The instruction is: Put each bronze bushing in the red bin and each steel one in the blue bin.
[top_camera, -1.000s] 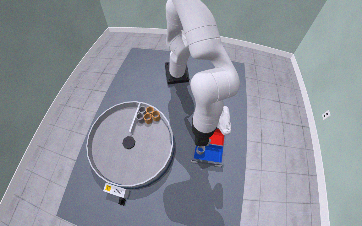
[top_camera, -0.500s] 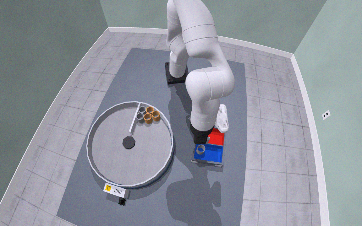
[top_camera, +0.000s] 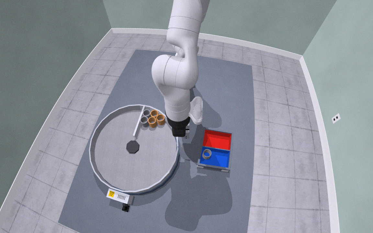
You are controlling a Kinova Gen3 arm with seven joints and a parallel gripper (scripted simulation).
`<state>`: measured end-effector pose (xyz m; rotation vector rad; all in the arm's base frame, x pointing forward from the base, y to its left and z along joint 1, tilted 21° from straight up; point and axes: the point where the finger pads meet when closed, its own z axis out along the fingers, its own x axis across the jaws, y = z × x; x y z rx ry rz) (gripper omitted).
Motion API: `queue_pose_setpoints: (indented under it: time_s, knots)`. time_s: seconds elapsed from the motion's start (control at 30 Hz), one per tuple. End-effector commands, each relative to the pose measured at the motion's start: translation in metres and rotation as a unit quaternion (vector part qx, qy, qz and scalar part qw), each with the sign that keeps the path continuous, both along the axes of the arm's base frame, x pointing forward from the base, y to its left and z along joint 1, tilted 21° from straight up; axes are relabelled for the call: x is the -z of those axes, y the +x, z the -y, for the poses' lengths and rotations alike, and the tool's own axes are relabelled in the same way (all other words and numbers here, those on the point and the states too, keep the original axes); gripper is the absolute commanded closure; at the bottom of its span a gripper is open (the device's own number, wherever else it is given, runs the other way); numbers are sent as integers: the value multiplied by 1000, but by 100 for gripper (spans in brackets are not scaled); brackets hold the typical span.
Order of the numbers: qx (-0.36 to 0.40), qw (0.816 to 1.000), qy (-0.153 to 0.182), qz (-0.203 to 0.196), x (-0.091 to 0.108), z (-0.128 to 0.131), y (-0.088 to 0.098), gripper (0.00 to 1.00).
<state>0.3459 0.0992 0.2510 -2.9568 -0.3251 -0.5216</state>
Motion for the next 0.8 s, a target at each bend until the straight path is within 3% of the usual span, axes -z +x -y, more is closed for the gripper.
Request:
queue_pose_setpoints:
  time_s: [0.0,0.2,0.3,0.47,0.57,0.77]
  knots:
    - [3,1000,-2,4,3,17,-3,55]
    - [7,1000,-1,4,17,60,-12,55]
    - [7,1000,-1,4,17,60,-12,55]
    - [11,1000,0,3,33,115,-23,55]
    - [11,1000,0,3,33,115,-23,55]
    - [14,1000,1,3,47,159,-32,55]
